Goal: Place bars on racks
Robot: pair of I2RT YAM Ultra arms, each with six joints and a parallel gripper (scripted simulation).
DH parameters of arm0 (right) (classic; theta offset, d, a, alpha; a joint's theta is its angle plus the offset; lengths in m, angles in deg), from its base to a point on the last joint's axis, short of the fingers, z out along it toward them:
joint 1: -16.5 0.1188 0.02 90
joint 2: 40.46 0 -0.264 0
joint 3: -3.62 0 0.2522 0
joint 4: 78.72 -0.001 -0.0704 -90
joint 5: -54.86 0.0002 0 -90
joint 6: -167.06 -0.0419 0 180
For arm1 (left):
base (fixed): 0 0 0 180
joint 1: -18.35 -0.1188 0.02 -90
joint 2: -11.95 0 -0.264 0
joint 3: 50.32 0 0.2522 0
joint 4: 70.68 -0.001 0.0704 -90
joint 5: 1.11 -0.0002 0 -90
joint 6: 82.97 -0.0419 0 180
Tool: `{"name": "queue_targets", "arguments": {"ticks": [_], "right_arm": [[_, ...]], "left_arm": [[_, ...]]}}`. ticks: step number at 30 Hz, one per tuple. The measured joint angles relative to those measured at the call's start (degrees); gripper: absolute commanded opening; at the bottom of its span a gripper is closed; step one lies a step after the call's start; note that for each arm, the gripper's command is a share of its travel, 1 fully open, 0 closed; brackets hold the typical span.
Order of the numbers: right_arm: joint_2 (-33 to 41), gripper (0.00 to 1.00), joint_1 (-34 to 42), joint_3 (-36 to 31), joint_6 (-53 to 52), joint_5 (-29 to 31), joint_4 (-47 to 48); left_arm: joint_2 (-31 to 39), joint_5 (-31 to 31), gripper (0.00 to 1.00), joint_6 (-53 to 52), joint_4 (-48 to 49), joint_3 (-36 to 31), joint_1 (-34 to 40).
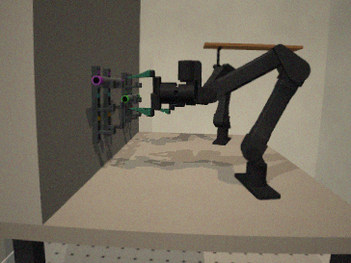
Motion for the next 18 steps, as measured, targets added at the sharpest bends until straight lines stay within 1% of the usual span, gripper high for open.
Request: {"name": "queue_targets", "arguments": {"ticks": [18], "right_arm": [[0.0,1.0,0.0,0.0,0.0,0.0,0.0]], "left_arm": [[0.0,7.7,1.0,0.0,3.4,-3.1,7.8]]}}
